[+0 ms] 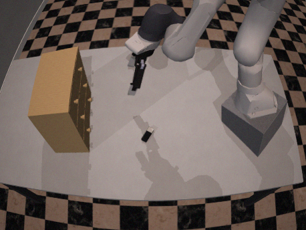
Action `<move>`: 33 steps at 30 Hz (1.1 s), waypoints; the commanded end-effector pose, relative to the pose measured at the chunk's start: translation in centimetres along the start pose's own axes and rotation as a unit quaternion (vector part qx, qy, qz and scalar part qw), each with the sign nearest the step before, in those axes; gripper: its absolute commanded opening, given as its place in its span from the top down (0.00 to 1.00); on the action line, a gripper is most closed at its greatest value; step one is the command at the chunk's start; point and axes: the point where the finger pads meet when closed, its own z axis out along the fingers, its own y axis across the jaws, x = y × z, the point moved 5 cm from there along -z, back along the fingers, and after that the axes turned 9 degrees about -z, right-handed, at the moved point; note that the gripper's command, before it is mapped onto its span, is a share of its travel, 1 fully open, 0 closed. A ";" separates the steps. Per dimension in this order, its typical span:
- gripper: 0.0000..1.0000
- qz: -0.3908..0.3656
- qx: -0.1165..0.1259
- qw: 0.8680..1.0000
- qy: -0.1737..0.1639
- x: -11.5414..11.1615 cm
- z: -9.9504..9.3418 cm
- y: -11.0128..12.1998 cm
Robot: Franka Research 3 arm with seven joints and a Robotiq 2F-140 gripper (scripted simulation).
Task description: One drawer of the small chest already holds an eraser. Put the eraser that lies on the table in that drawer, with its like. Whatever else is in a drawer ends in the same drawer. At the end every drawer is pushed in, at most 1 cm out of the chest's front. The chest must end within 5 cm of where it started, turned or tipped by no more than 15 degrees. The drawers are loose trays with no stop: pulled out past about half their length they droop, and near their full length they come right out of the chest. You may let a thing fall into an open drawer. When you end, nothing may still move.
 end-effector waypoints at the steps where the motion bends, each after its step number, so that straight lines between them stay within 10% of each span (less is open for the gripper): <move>1: 0.00 -0.011 -0.024 0.994 0.105 2.8 1.3 1.2; 9: 0.00 -0.012 -0.036 0.982 0.183 3.4 4.1 1.3; 25: 0.00 -0.012 -0.043 0.972 0.230 3.7 5.8 1.4; 26: 0.80 -0.012 -0.043 0.972 0.230 3.7 5.8 1.4; 33: 0.80 -0.012 -0.043 0.972 0.230 3.7 5.8 1.4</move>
